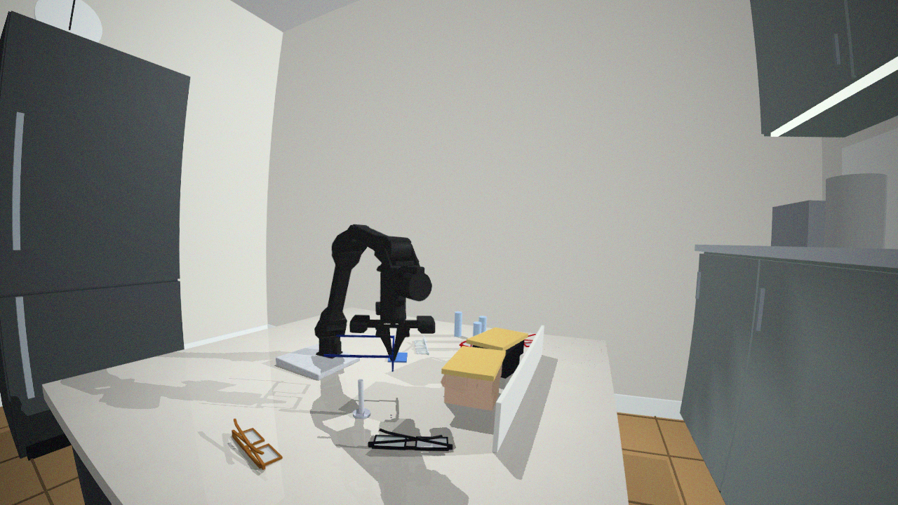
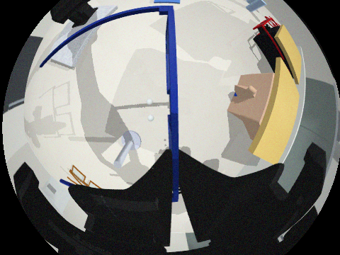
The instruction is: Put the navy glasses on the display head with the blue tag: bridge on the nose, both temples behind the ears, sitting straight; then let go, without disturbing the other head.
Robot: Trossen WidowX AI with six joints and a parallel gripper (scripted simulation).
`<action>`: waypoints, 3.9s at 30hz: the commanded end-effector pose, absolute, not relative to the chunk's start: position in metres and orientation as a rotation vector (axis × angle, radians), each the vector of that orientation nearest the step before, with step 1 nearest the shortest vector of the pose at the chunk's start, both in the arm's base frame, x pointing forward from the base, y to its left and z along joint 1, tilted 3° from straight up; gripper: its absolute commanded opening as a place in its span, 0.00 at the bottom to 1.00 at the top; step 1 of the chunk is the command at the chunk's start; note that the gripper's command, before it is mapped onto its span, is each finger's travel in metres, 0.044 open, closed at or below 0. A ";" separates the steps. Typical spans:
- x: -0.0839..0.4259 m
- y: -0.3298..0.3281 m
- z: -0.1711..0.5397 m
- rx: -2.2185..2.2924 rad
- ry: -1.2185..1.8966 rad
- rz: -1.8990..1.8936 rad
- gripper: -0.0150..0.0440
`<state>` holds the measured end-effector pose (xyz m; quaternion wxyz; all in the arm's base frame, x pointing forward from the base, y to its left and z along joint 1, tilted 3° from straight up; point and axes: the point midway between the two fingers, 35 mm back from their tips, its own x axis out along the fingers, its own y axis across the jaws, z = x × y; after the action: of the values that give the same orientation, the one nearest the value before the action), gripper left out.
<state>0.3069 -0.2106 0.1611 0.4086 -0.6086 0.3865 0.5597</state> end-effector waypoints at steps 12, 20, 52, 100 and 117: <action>0.290 -0.162 0.163 -1.221 1.180 1.125 0.25; 0.278 -0.137 0.160 -1.045 1.270 0.963 0.25; 0.262 -0.108 0.140 -0.809 1.364 0.747 0.25; 0.267 -0.109 0.101 -0.809 1.364 0.747 0.25; 0.267 -0.109 0.087 -0.809 1.364 0.747 0.25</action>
<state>0.2684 -0.1092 0.0909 0.6406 -0.3567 0.5958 0.3278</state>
